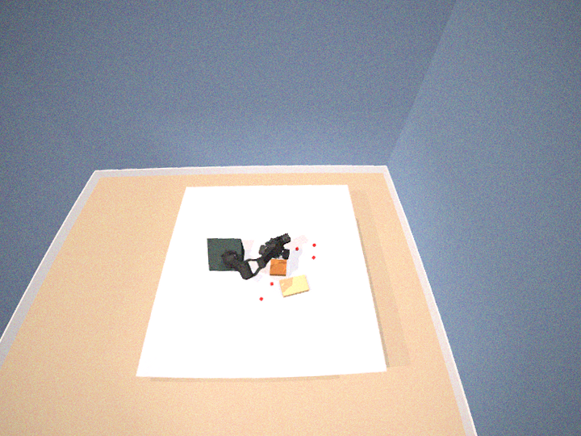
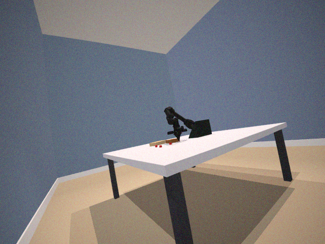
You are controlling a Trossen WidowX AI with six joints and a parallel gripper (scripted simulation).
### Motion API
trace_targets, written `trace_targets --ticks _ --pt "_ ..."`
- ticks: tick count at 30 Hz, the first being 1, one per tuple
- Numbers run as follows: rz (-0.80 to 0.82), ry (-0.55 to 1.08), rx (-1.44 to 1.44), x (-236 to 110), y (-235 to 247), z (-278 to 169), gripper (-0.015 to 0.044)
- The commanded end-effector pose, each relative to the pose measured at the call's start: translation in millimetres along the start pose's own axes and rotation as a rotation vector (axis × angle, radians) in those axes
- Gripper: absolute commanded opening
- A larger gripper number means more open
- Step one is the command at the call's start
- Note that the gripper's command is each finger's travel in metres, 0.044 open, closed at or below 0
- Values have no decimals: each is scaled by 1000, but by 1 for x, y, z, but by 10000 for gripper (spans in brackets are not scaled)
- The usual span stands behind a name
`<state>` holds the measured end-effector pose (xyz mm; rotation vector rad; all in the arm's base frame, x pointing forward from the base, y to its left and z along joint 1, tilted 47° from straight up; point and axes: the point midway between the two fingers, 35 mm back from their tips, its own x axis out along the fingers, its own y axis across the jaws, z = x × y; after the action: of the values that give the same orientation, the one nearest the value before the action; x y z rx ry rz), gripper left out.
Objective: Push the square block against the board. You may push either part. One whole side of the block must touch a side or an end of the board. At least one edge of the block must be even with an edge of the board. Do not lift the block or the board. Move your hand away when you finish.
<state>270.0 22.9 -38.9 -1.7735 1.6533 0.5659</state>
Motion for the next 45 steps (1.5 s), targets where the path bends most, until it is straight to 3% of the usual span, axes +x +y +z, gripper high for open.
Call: trace_targets --ticks 1,25,31,38,45 --pt "7 7 -5 2 2 8 0" --pt "7 10 -3 4 3 44 0" --pt "8 8 -4 -51 0 41 0" --pt "8 8 2 -52 0 40 0" --pt "7 7 220 -55 -1 14 0"
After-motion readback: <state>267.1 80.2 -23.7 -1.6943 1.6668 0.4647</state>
